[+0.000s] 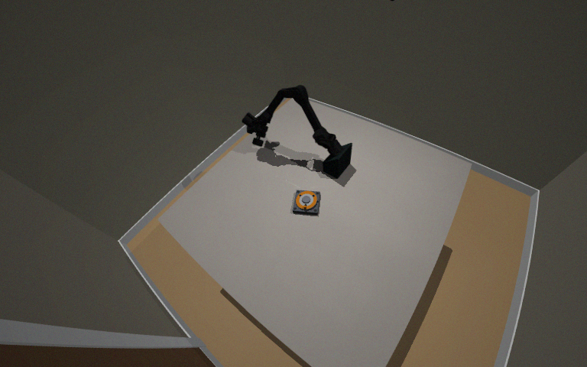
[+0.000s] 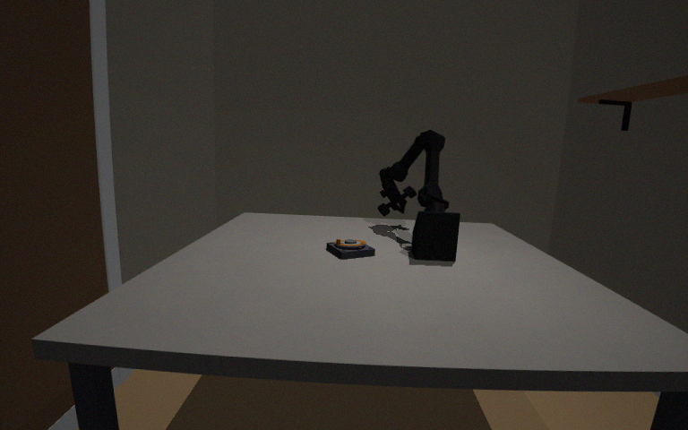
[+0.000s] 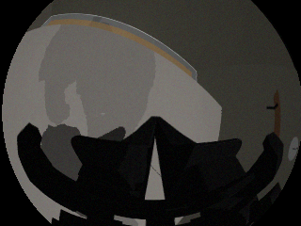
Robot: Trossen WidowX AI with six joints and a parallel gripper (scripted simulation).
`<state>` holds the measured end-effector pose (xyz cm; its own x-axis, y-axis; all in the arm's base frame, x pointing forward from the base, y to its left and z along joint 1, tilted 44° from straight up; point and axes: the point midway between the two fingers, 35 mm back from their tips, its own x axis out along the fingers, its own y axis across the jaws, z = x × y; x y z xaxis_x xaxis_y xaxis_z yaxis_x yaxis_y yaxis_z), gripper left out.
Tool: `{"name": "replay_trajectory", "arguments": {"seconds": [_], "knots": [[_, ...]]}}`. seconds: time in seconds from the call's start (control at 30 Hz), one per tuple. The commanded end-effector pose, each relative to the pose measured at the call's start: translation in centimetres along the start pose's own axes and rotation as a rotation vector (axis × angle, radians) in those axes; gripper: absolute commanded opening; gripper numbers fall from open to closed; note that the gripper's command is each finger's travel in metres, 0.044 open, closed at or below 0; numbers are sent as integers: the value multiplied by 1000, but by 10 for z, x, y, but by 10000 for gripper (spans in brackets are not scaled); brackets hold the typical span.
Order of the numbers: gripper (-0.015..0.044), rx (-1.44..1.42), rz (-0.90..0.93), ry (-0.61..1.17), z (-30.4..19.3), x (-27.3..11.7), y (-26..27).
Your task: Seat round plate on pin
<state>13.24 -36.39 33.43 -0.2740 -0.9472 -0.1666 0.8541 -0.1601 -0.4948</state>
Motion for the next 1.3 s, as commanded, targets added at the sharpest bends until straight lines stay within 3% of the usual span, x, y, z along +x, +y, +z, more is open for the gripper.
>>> {"name": "replay_trajectory", "arguments": {"seconds": [0.0, 0.37, 0.73, 0.93, 1.13, 1.27], "knots": [[0, -12, 199, -55, 18, -44, 60], [0, -207, 564, -91, -3, -153, 179], [0, -586, 813, -25, -113, -272, 269], [0, -770, 860, -10, -172, -323, 286], [0, -1059, 862, -26, -262, -382, 282], [0, -1159, 831, -50, -297, -401, 273]]}}
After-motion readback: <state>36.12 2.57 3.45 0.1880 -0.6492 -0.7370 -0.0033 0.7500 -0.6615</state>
